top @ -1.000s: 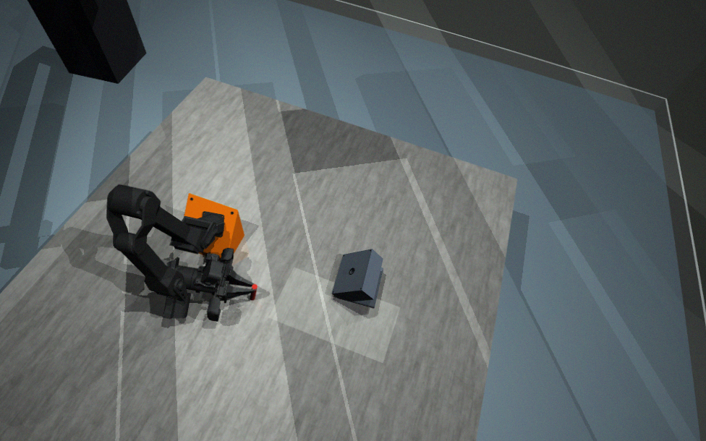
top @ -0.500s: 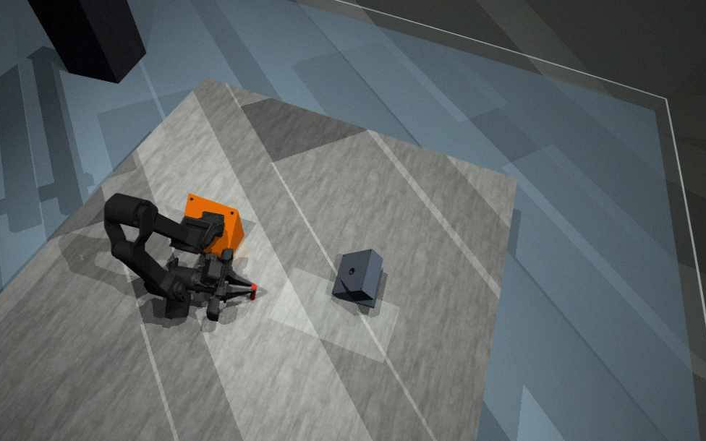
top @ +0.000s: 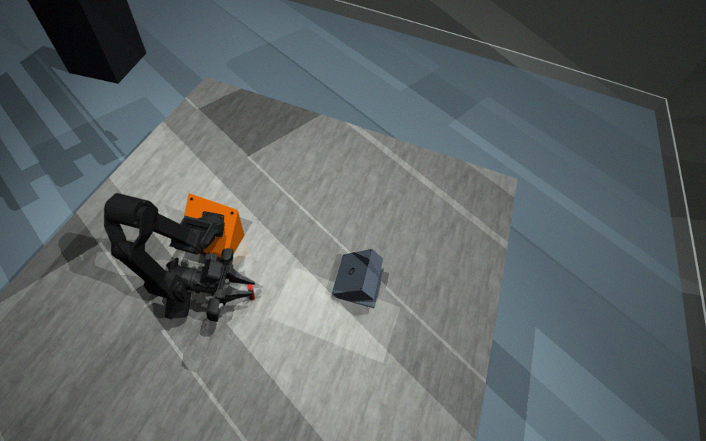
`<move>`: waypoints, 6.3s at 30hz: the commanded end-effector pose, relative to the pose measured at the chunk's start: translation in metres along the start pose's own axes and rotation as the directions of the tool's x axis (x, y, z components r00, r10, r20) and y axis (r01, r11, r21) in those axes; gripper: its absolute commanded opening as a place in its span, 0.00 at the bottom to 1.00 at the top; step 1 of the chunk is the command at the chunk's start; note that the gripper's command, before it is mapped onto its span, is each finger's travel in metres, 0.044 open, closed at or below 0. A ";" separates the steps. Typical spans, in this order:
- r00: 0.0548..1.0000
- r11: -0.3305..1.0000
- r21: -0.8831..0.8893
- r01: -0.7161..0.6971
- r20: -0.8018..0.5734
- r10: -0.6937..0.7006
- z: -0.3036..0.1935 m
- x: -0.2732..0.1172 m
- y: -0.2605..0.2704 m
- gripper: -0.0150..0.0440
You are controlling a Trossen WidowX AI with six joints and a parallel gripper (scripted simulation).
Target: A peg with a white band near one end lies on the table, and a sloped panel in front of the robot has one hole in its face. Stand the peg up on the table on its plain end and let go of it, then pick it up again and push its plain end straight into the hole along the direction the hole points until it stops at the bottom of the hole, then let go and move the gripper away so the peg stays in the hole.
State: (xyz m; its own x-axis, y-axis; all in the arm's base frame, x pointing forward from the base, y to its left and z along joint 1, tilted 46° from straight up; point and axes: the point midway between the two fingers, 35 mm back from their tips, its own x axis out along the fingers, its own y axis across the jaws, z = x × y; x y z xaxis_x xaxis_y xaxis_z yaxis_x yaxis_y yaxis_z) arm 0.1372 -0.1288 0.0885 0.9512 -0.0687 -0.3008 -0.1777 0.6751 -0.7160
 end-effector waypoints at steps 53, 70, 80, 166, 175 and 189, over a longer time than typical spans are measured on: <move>1.000 1.000 0.001 -0.001 0.000 0.001 0.000 0.000 0.000 1.00; 0.983 0.983 -0.038 -0.180 -0.054 0.177 0.045 0.013 -0.003 1.00; 0.989 0.990 -0.058 -0.132 -0.072 0.128 0.114 0.002 -0.006 1.00; 0.164 0.999 0.033 0.004 -0.986 0.032 0.084 0.010 -0.004 1.00; 0.164 0.999 0.025 -0.043 -0.986 0.032 0.065 0.013 -0.004 1.00; 0.167 0.999 0.030 -0.044 -0.985 0.037 0.046 0.019 -0.002 1.00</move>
State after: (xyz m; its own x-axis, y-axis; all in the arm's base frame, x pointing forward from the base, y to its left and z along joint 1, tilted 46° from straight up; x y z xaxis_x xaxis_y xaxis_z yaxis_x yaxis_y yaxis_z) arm 0.1672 -0.0934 0.1166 -0.1009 -0.7081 -0.6989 -0.2125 0.7016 -0.6802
